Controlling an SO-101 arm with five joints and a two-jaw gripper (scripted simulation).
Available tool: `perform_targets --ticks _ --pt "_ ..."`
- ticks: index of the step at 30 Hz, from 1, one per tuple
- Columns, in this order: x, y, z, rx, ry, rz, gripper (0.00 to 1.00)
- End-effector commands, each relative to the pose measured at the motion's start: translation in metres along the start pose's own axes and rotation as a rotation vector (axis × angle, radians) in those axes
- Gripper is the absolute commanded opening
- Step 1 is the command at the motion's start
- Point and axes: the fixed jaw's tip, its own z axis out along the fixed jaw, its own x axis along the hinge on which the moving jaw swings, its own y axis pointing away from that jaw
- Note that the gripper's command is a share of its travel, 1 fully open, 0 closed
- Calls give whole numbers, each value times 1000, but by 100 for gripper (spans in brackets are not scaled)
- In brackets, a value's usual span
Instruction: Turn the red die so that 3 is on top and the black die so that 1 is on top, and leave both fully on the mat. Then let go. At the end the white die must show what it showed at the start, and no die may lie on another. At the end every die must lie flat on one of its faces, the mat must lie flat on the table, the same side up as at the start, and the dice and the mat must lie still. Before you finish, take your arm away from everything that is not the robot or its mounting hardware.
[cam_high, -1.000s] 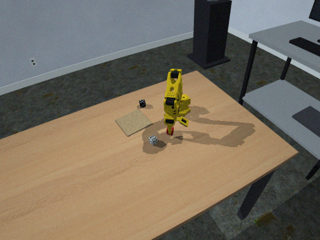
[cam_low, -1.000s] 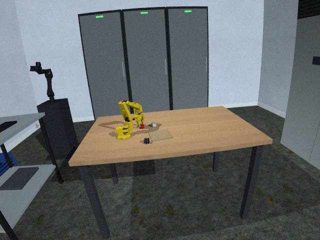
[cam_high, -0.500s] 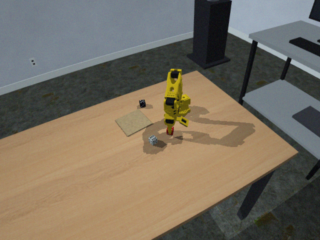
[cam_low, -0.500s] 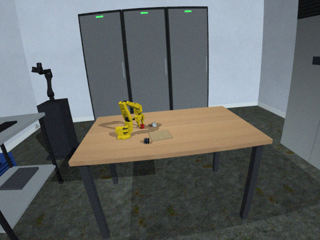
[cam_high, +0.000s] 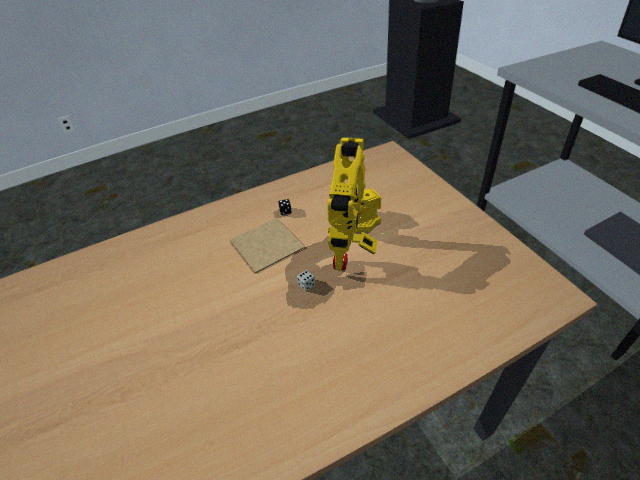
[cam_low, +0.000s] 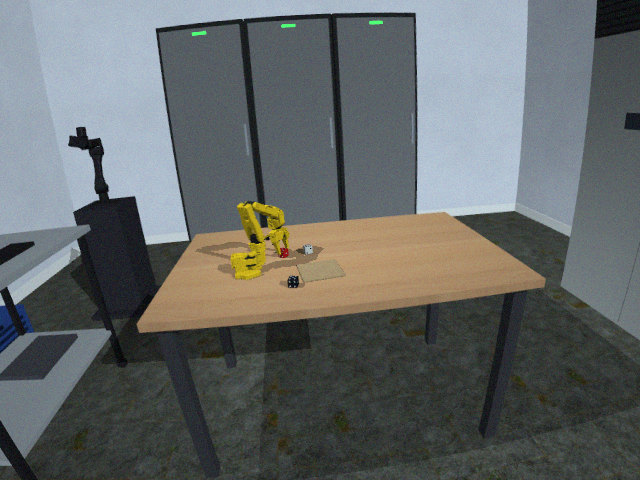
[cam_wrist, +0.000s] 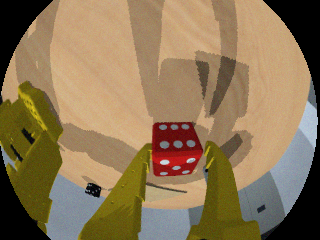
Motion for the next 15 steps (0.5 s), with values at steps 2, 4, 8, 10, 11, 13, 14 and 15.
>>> perform_targets --ticks 2,4,8,10,11,13,14,15 --pt "-1 -2 -1 15 -2 -4 30" --pt "-1 -2 -1 15 -2 -4 32" --pt "-1 -2 -1 15 -2 -4 35" --pt "-1 -2 -1 15 -2 -4 35" --pt "-1 -2 -1 15 -2 -4 36" --pt "-1 -2 -1 15 -2 -4 36" --pt "-1 -2 -1 15 -2 -4 36" --pt "-1 -2 -1 15 -2 -4 36"
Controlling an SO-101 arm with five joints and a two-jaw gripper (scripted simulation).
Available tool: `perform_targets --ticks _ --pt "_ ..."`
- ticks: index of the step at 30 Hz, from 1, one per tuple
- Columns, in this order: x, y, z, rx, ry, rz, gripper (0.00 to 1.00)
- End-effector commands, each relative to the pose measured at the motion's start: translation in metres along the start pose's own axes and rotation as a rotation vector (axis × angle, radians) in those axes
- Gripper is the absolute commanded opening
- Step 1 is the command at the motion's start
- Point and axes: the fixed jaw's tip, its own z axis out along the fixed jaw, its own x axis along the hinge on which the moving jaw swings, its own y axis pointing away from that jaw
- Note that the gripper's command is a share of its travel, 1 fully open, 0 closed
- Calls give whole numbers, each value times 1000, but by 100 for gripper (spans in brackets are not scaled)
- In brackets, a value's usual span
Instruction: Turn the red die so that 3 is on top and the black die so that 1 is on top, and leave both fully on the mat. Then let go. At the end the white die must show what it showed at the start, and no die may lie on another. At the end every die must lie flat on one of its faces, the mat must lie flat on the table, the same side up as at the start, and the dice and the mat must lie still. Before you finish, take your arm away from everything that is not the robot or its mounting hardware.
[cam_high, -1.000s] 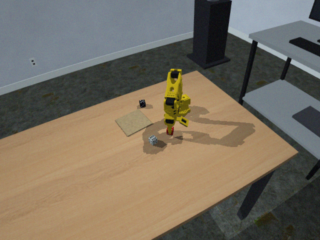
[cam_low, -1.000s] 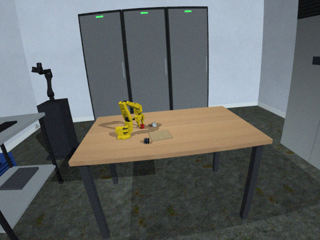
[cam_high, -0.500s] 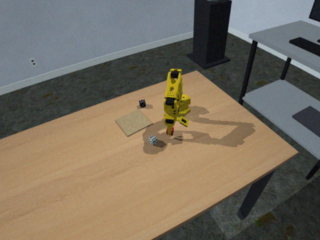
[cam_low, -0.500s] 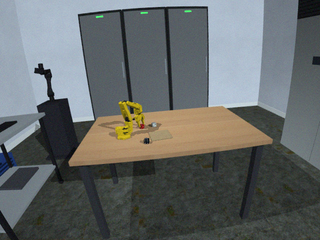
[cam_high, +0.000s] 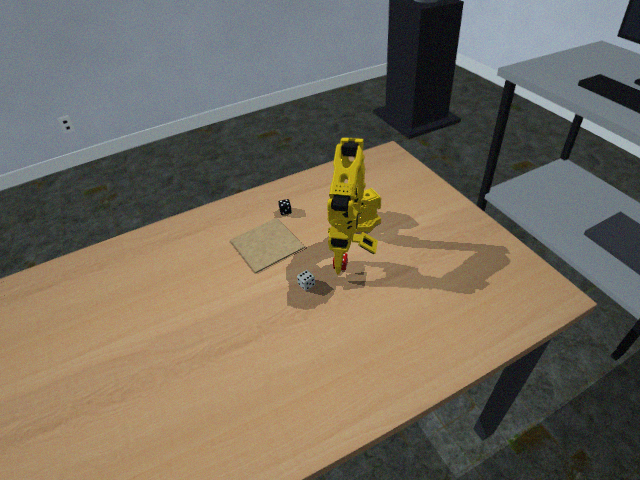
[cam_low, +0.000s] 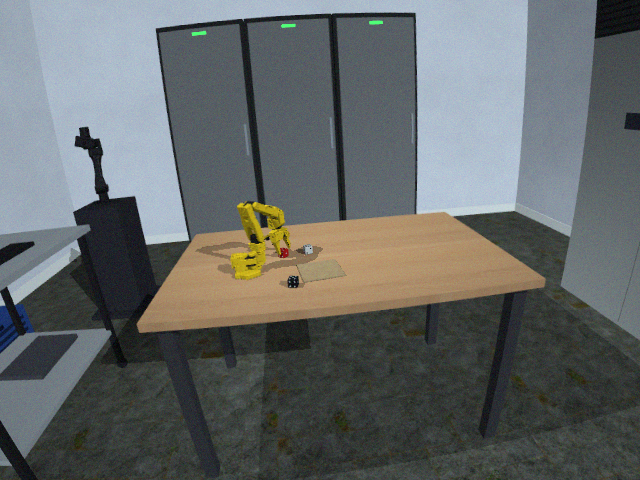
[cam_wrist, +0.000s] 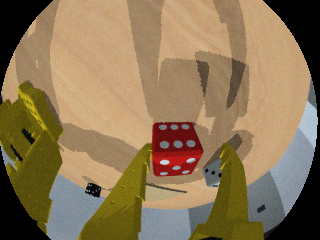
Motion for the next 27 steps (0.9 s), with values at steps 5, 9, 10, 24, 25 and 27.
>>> perform_targets --ticks 5,9,10,24,25,27 --pt "-1 -2 -2 15 -2 -4 36" --pt "-1 -3 -8 15 -2 -4 36" --pt "-1 -4 -10 15 -2 -4 36" --pt "-1 -4 -51 14 -2 -4 36" --pt "-1 -3 -53 14 -2 -4 36" --pt "-1 -2 -57 14 -2 -4 36"
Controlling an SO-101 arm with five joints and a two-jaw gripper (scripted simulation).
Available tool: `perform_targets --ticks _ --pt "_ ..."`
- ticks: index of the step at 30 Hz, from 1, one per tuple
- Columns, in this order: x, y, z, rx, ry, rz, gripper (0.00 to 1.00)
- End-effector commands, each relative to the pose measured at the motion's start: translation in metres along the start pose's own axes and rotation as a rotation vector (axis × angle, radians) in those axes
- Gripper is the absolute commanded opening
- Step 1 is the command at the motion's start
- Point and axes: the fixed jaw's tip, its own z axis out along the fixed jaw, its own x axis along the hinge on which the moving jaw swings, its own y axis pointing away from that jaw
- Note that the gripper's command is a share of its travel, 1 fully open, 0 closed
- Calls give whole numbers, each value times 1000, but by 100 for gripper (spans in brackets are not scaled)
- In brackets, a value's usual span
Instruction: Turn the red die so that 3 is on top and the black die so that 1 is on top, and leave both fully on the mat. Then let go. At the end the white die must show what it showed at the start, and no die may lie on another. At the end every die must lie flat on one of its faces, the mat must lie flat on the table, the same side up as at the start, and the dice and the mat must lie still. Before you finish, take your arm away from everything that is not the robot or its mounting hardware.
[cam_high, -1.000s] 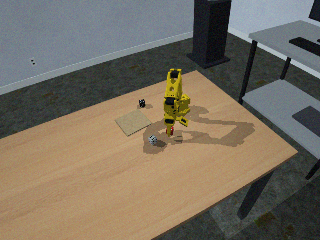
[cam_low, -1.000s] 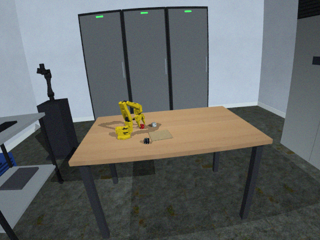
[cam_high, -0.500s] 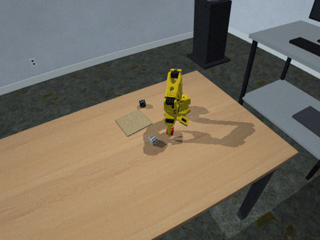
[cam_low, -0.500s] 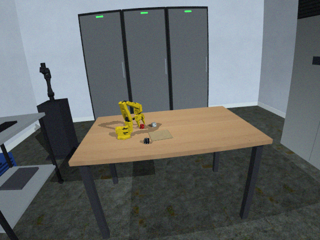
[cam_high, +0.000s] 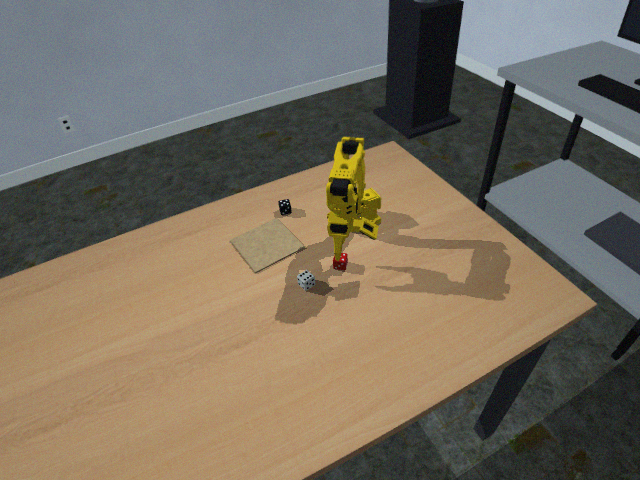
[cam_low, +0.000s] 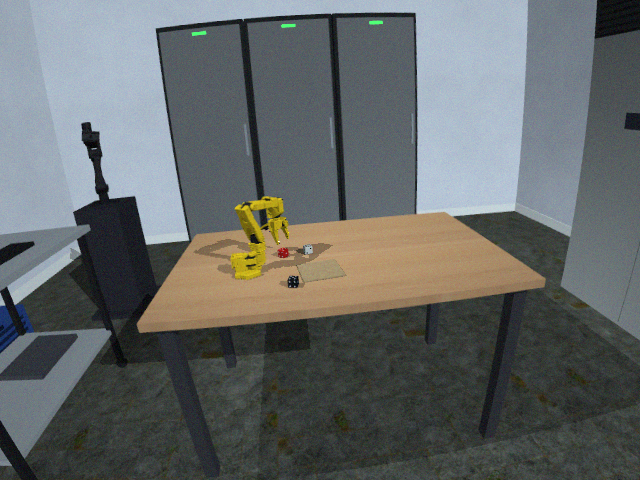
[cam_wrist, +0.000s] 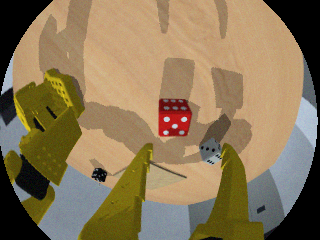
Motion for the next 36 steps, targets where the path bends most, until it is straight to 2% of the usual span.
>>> perform_targets --ticks 1,28,32,36 --pt "-1 -4 -16 48 -1 -4 36" --pt "-1 -4 -19 52 -1 -4 36" --pt "-1 -5 -23 91 -1 -4 36" --pt "-1 -8 -33 178 -2 -4 36"
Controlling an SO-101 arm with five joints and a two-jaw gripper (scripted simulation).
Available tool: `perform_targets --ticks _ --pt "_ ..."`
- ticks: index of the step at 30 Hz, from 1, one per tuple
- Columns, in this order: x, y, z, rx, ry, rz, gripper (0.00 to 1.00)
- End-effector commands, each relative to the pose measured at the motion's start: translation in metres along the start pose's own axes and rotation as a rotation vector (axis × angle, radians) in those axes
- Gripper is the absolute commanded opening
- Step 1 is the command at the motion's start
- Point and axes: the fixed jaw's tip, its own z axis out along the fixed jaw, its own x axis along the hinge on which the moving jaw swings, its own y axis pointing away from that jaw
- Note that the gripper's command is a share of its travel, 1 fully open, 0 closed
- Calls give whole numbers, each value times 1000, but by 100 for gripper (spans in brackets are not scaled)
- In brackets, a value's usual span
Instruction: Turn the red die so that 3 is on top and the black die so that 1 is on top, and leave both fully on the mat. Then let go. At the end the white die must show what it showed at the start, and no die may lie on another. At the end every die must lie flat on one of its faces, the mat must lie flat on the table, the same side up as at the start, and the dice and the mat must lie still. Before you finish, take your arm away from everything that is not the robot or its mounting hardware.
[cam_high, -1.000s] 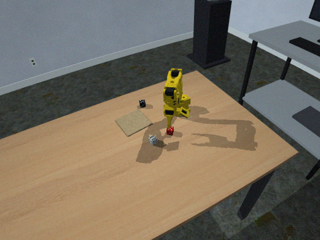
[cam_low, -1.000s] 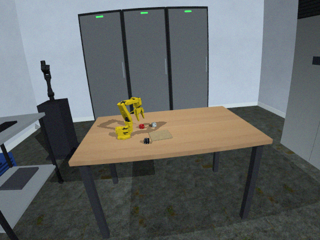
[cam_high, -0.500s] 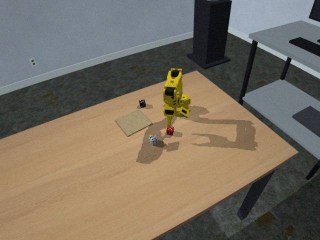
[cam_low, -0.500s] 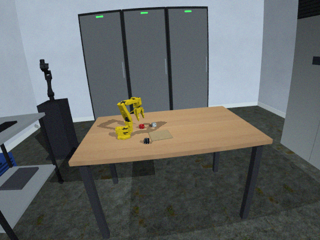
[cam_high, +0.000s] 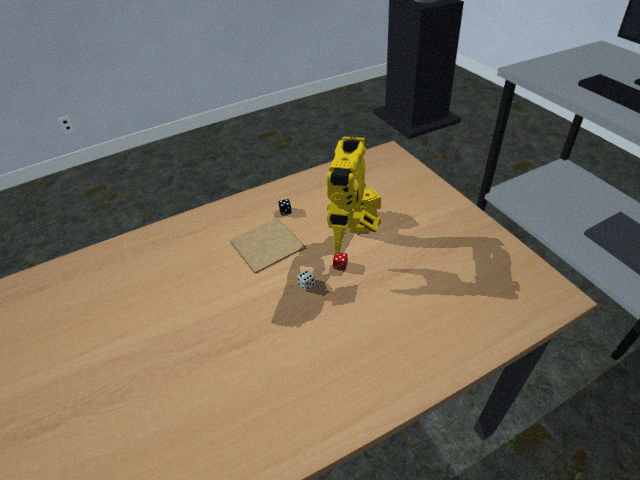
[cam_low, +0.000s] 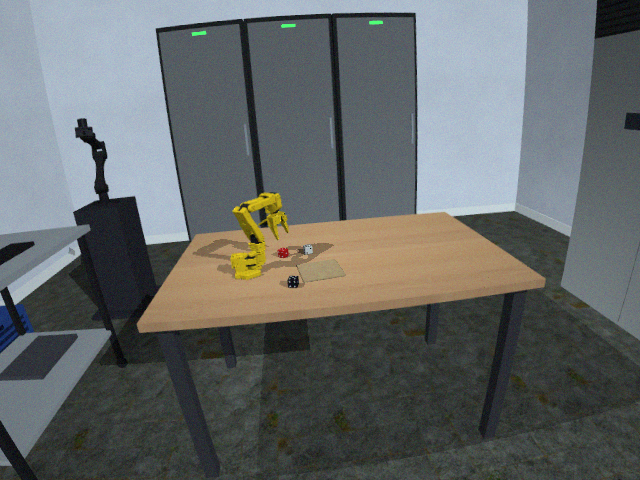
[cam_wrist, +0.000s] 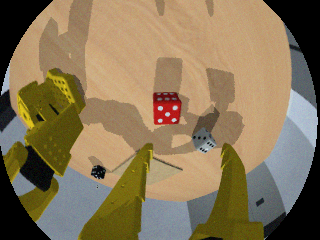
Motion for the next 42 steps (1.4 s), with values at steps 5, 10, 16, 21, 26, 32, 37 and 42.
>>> perform_targets --ticks 5,10,16,21,26,32,37,42 --pt "-1 -10 -28 224 -2 -4 35" --pt "-1 -12 -42 343 -3 -4 35" --pt "-1 -12 -56 456 -3 -4 35" --pt "-1 -12 -58 474 -3 -4 35" --pt "-1 -12 -58 474 -3 -3 35" --pt "-2 -12 -58 470 -9 19 35" --pt "-3 -13 -57 459 -23 71 35" --pt "-4 -13 -57 448 -36 122 35"
